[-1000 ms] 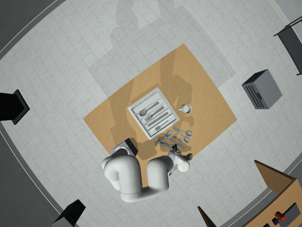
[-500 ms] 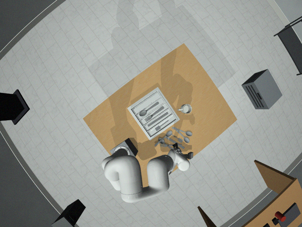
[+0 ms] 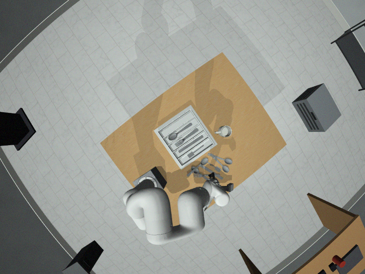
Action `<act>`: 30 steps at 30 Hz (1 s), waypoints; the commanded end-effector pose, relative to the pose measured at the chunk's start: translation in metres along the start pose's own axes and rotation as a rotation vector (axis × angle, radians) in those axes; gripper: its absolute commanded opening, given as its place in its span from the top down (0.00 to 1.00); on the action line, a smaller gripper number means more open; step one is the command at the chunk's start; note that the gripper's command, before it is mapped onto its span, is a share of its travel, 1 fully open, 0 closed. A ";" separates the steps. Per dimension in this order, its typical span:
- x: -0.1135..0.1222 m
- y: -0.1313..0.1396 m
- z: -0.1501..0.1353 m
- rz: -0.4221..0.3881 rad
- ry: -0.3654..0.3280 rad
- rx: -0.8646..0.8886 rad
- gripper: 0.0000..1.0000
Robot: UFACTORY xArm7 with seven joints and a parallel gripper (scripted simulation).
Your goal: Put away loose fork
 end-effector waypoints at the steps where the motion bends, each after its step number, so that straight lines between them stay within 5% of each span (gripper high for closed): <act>1: -0.001 0.000 0.001 0.000 0.002 0.054 0.00; 10: -0.010 0.005 0.004 -0.017 0.008 0.309 0.00; 30: -0.046 0.023 0.003 -0.087 0.007 1.326 0.00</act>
Point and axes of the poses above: the point where the finger pads meet when closed, its own x axis back along the fingers, its own z axis across the jaws, y = z × x, the point moved 7 cm from there along x, back along the fingers, and after that the axes turned 9 degrees about x, right-handed, at the moved point
